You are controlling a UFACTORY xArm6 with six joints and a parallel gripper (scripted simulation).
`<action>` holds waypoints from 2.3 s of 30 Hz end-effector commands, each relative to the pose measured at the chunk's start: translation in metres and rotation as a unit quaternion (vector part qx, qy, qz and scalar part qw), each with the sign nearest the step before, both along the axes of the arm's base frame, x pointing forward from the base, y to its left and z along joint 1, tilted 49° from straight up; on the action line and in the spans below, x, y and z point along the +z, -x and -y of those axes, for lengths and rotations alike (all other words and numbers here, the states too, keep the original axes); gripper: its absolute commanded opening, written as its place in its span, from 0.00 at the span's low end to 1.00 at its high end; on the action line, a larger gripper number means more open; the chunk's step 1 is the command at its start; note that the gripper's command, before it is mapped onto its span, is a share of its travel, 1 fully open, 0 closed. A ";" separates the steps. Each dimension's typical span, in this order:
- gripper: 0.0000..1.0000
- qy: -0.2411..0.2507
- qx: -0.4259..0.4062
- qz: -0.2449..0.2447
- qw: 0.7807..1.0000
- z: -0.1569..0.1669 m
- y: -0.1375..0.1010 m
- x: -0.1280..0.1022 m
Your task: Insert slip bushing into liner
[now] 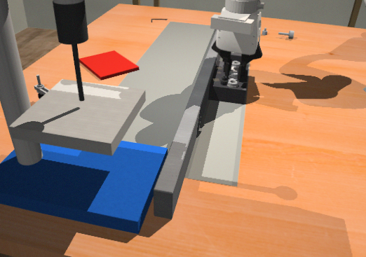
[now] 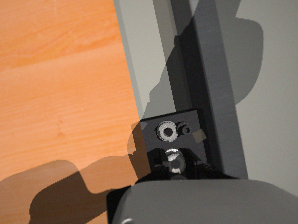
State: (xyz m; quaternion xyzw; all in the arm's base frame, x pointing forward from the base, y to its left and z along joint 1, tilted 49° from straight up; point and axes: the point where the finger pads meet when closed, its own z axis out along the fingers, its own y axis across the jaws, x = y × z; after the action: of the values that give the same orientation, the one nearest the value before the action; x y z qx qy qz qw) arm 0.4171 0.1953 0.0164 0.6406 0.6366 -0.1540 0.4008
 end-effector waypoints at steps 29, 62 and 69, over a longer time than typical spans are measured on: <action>0.26 -0.008 0.003 0.000 1.000 0.001 -0.002 -0.002; 0.36 -0.008 0.003 0.000 1.000 0.001 -0.002 -0.002; 0.36 -0.008 0.003 0.000 1.000 0.001 -0.002 -0.002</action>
State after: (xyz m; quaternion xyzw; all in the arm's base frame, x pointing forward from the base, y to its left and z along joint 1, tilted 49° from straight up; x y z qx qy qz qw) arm 0.4184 0.1924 0.0139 0.6415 0.6394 -0.1492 0.3967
